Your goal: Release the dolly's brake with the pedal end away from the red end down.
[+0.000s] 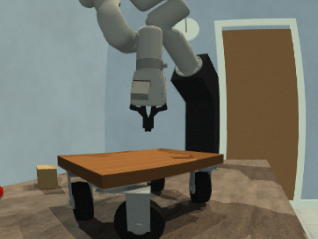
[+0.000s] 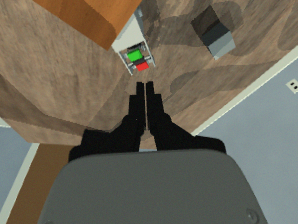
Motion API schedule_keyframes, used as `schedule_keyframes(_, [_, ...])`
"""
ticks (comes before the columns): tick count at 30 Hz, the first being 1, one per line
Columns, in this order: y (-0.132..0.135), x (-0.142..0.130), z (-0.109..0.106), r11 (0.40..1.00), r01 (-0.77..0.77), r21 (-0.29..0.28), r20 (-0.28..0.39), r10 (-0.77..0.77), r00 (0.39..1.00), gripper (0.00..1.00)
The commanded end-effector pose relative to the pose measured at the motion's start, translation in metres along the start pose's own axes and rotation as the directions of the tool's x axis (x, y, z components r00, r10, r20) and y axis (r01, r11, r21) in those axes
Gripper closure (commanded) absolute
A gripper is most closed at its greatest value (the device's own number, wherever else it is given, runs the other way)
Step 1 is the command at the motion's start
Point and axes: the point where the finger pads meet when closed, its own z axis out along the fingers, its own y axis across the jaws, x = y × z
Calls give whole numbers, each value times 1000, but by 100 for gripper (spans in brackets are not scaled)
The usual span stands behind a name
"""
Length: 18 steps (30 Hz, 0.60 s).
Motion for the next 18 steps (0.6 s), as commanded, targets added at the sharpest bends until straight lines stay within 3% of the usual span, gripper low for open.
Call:
schedule_keyframes(1, [-9,-3,7,961,-274,19,-16,275,961,100])
schedule_keyframes(7, [-10,-4,8,851,-524,36,12,524,852,100])
schedule_keyframes(13, [-10,-4,8,669,-742,49,20,742,670,100])
schedule_keyframes(15, [-10,-4,8,669,-742,49,20,742,670,100])
schedule_keyframes(16, [-10,-4,8,562,-825,58,17,826,564,100])
schedule_keyframes(18, [-10,-4,8,506,-860,64,13,861,508,100])
